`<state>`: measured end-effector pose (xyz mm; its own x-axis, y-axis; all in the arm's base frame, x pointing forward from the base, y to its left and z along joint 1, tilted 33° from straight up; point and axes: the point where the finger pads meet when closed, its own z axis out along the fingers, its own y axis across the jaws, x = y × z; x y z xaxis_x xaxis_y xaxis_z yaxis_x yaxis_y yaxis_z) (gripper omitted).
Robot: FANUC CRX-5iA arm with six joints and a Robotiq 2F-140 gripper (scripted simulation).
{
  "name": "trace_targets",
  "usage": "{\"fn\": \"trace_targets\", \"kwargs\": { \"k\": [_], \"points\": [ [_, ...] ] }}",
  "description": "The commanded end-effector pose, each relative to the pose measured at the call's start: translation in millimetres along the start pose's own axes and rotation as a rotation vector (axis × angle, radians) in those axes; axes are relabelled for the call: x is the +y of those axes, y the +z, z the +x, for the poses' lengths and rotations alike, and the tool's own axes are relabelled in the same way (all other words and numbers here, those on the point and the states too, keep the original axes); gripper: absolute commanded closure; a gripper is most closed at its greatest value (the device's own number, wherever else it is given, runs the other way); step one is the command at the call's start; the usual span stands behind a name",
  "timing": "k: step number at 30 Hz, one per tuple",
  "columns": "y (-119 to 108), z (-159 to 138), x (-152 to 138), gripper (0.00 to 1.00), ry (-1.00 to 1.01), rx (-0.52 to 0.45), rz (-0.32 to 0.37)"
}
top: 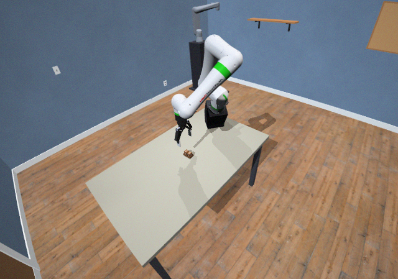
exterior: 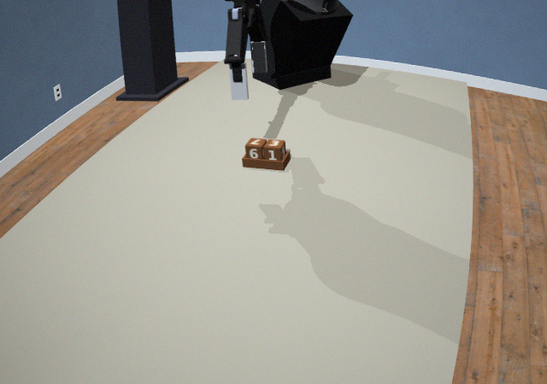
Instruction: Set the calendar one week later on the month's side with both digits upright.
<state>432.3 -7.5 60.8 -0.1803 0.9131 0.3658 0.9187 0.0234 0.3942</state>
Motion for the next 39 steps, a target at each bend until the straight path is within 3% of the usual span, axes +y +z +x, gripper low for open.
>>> {"fn": "trace_targets", "kwargs": {
  "k": [1,28,31,39],
  "points": [
    [1,0,0,0.00,-0.155,0.002,-0.001],
    [11,1,0,0.00,-1.127,0.001,-0.002],
    [12,1,0,0.00,-1.144,0.001,-0.002],
    [15,1,1,0.00,-1.492,0.001,-0.002]
  ]
}}
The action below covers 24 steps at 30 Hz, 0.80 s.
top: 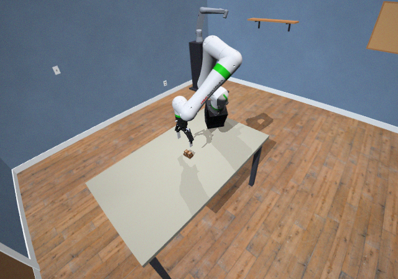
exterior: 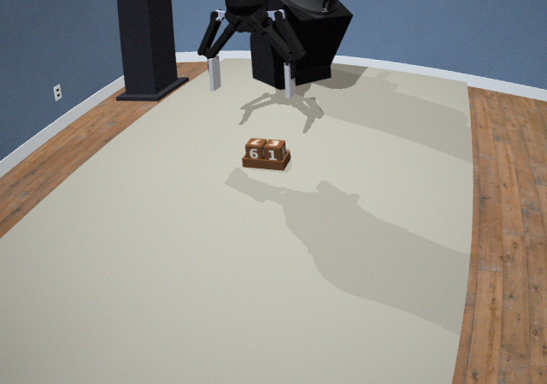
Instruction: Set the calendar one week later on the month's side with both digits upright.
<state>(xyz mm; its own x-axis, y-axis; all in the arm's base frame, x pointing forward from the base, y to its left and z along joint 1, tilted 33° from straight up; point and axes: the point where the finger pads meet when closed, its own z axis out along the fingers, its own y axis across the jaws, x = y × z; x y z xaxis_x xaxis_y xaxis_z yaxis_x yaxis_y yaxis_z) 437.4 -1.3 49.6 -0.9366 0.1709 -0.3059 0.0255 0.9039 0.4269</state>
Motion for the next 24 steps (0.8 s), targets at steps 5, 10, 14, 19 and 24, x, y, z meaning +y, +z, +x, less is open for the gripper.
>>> {"fn": "trace_targets", "kwargs": {
  "k": [5,10,14,19,24],
  "points": [
    [3.1,-0.1,0.3,0.00,-0.310,-0.005,-0.019],
    [4.9,-0.1,0.5,0.00,-0.490,-0.007,-0.019],
    [6.1,-0.1,0.6,0.00,-0.616,-0.008,-0.018],
    [8.0,0.0,0.8,0.00,-0.801,-0.009,-0.018],
    [9.4,0.0,0.9,0.00,-0.942,-0.011,-0.017]
  ]
}}
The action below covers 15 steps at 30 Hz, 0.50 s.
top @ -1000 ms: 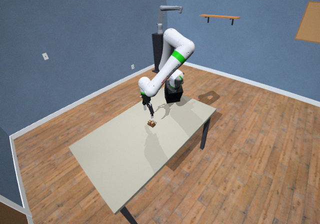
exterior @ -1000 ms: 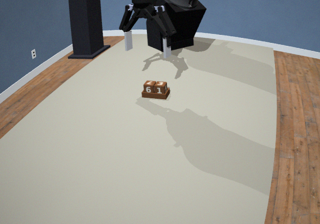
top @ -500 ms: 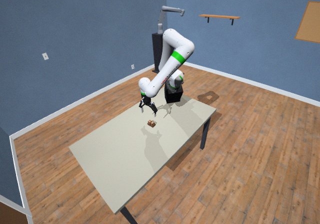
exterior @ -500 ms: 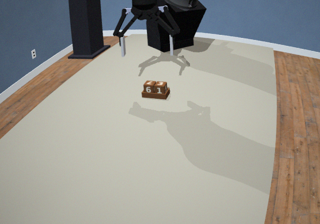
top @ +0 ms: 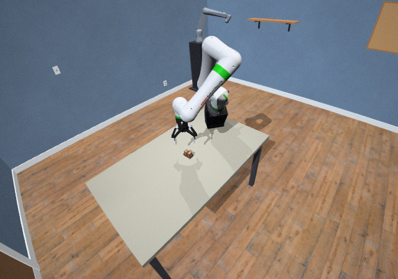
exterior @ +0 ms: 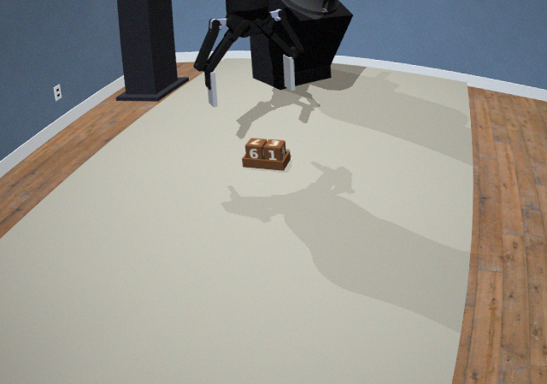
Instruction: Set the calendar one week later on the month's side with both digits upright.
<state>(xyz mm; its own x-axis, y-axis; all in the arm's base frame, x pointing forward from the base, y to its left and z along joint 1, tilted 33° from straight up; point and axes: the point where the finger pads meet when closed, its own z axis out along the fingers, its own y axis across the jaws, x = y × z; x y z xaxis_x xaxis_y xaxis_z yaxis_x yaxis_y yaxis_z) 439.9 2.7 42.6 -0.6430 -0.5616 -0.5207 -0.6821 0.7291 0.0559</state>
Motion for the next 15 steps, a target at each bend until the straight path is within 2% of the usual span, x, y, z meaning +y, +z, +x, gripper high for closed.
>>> {"fn": "trace_targets", "kwargs": {
  "k": [1,3,15],
  "points": [
    [1.0,-0.4,-0.2,0.00,-0.100,-0.018,-0.011],
    [2.3,-0.5,-0.1,0.00,-0.224,-0.018,-0.009],
    [6.1,-0.7,0.3,0.00,-0.610,-0.020,-0.006]
  ]
}}
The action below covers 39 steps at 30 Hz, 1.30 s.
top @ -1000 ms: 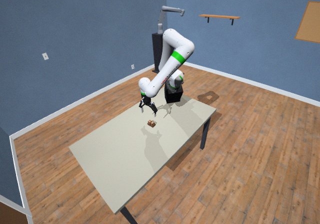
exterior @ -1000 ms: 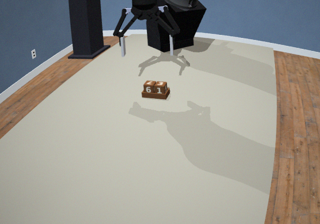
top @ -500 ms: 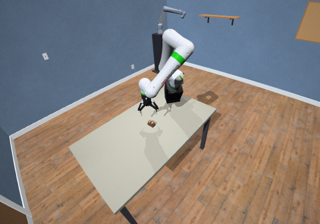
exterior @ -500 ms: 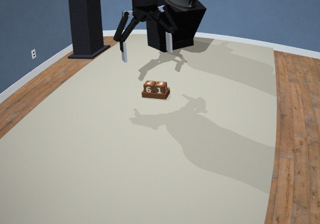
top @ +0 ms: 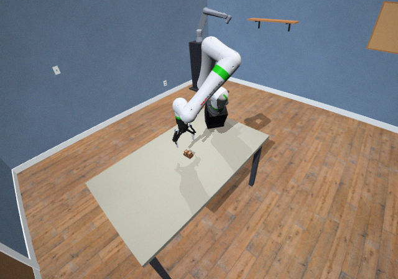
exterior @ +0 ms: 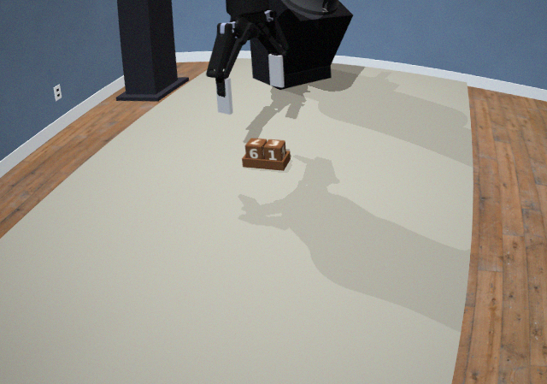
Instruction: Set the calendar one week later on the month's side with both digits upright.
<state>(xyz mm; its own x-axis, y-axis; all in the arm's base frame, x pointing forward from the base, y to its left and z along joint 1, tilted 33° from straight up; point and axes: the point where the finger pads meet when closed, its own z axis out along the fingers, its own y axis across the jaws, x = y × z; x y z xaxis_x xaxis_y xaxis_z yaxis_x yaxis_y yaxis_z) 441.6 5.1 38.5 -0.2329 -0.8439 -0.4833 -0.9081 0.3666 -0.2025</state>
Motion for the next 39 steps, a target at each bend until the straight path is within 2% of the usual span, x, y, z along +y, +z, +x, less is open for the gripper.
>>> {"fn": "trace_targets", "kwargs": {
  "k": [1,3,8,14,15,39],
  "points": [
    [1.5,-0.3,-0.2,0.00,-0.151,-0.020,0.000],
    [1.5,-0.3,-0.2,0.00,-0.151,-0.020,0.000],
    [2.9,-0.4,-0.1,0.00,-0.291,-0.020,0.001],
    [3.2,-0.4,-0.1,0.00,-0.324,-0.020,0.002],
    [3.2,-0.4,-0.1,0.71,-0.324,-0.020,0.002],
    [3.2,-0.4,-0.1,0.71,-0.324,-0.020,0.002]
  ]
}}
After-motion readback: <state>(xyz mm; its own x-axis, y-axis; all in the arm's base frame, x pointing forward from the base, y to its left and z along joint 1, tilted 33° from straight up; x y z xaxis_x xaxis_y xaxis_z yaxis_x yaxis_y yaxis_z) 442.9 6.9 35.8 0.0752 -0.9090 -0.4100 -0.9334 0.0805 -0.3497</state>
